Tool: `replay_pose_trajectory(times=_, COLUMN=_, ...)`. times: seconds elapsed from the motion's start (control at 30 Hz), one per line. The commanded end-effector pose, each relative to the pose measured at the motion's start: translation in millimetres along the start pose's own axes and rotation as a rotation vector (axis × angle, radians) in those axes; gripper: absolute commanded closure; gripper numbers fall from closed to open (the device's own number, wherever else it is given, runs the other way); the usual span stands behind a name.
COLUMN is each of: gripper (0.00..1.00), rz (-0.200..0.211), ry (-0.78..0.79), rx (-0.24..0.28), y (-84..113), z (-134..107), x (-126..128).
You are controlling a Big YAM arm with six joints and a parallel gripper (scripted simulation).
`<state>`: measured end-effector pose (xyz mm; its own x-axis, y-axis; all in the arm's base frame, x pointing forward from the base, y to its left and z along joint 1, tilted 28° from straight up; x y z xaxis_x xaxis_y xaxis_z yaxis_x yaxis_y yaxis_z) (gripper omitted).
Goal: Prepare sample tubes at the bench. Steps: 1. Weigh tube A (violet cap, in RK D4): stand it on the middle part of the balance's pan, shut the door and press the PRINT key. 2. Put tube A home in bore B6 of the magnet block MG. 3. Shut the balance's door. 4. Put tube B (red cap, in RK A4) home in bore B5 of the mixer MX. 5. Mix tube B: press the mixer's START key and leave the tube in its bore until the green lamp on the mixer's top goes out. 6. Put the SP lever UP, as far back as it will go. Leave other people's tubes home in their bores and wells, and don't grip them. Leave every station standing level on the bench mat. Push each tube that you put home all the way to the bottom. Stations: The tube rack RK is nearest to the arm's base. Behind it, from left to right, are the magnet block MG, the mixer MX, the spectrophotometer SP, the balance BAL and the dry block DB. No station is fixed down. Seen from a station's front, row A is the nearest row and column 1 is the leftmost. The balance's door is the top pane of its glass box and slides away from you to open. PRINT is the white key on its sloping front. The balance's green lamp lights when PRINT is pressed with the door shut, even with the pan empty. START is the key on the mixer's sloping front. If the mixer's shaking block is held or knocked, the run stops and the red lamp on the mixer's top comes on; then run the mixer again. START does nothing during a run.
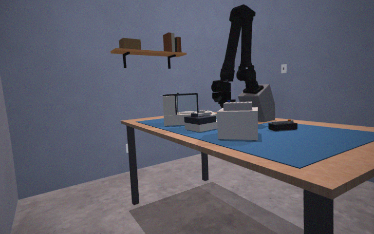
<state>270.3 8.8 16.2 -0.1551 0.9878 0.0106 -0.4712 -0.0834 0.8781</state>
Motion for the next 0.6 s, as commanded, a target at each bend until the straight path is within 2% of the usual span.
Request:
replay_pose_trajectory(times=0.0, gripper=0.91, rz=0.001, ry=0.007, rx=0.017, y=1.3, z=-6.9, x=-1.2)
replay_pose_trajectory(times=0.57, gripper=0.91, rz=0.002, ry=0.012, rx=0.011, y=1.9, z=-4.1, x=-0.2)
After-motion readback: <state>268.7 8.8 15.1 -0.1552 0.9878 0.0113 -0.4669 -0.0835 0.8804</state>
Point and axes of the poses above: the point where the finger pads meet when closed, its own y axis back along the fingers, its own x axis across the jaws, z = x × y, the point moved 3 cm from there along y, back along the fingers, and after that the axes turned 1 degree about y, right-handed, at the moved point
